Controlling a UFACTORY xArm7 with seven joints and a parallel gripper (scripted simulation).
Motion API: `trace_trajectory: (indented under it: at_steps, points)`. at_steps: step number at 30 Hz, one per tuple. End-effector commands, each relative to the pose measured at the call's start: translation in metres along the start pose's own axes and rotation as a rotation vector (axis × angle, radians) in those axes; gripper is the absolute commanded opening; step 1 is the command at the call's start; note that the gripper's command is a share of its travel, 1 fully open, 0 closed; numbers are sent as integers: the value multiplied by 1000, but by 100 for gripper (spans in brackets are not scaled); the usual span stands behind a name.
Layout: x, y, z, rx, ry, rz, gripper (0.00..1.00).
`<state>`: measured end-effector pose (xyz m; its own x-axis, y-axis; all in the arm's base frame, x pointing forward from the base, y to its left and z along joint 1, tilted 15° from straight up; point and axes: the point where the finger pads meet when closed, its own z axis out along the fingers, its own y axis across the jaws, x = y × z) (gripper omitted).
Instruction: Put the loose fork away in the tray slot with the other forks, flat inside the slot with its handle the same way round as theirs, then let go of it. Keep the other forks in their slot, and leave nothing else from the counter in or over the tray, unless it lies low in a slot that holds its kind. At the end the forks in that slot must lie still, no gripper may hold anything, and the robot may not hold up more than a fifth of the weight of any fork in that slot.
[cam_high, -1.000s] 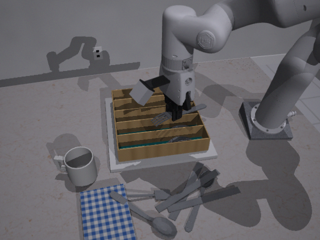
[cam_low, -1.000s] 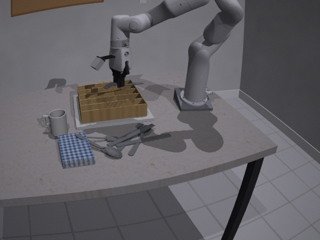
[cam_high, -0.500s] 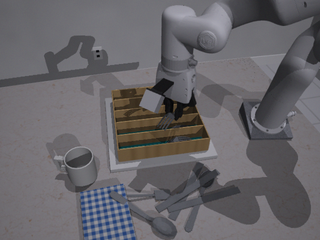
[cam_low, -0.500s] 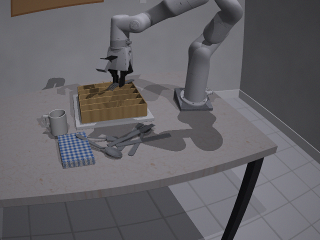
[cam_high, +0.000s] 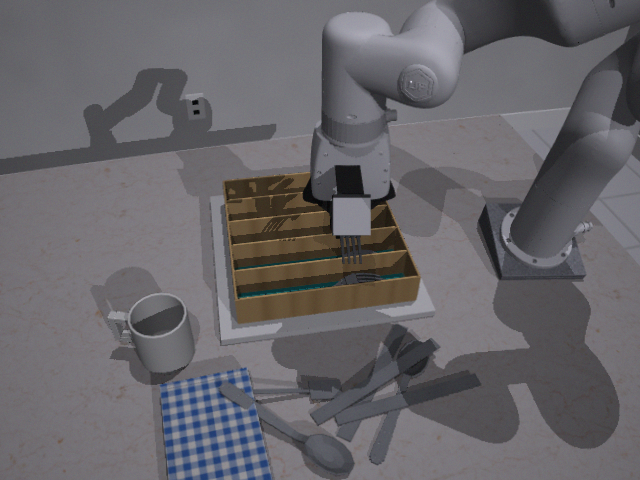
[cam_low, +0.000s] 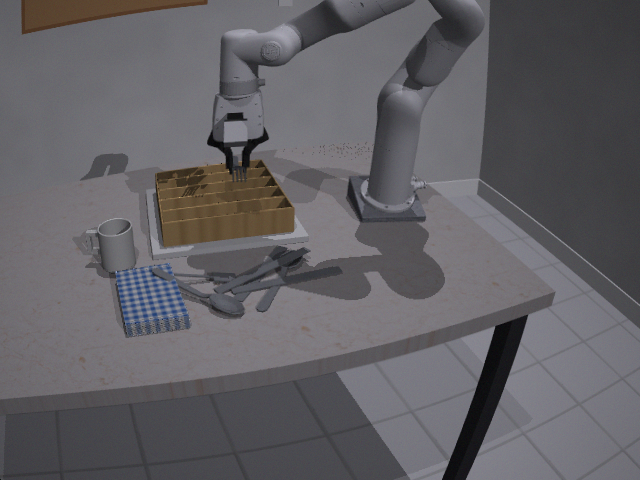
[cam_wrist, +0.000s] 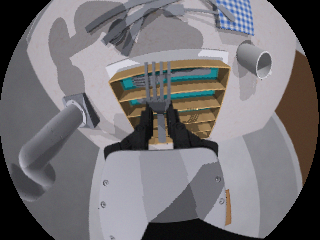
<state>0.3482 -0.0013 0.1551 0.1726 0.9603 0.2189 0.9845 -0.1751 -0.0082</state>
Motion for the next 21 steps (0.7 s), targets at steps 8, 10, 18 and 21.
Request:
trace_trajectory:
  at_steps: [8, 10, 18, 21]
  points:
    - [0, 1, 0, -12, -3, -525, 3]
    - [0, 1, 0, -11, -7, -648, 3]
    - [0, 1, 1, -8, -17, -956, 3]
    - [0, 1, 1, -8, -18, -1078, 3]
